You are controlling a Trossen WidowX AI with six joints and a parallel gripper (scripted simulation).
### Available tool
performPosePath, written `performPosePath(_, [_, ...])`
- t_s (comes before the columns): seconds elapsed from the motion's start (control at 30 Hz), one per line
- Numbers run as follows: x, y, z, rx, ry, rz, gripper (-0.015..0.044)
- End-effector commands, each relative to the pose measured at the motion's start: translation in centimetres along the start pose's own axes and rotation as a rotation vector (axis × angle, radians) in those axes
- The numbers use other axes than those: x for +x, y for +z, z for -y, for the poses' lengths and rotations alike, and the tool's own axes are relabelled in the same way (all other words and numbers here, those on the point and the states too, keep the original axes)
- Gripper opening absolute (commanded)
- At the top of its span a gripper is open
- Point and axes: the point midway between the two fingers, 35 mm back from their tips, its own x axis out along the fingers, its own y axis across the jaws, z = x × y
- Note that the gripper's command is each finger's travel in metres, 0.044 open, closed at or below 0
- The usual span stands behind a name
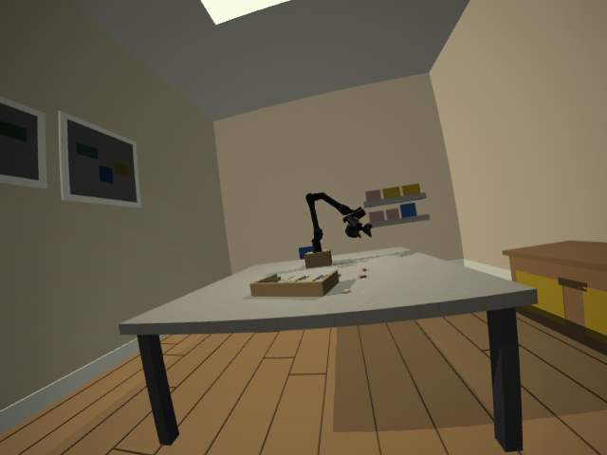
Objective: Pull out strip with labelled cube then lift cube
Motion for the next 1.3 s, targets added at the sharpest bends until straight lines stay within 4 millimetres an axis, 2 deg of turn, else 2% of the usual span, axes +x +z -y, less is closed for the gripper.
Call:
performPosePath(0.0, [2.0,-1.4,-3.7,0.358,0.054,0.029,0.04])
performPosePath(0.23, [4.7,-4.0,-11.9,1.122,0.153,0.002,0.04])
performPosePath(0.47, [5.7,-5.1,-20.5,1.87,0.208,-0.121,0.04])
performPosePath(0.67, [5.2,-5.1,-27.9,2.484,0.185,-0.305,0.04])
performPosePath(0.87, [3.1,-3.9,-35.0,3.05,0.054,-0.568,0.04])
performPosePath(0.9, [2.6,-3.6,-36.2,-3.026,-0.016,0.598,0.04])
performPosePath(1.0, [0.9,-2.6,-39.4,-2.731,0.101,0.636,0.04])
performPosePath(1.07, [0.1,-2.1,-40.7,-2.606,0.153,0.648,0.04])
performPosePath(1.27, [0.0,-2.0,-40.8,-2.591,0.159,0.649,0.04])
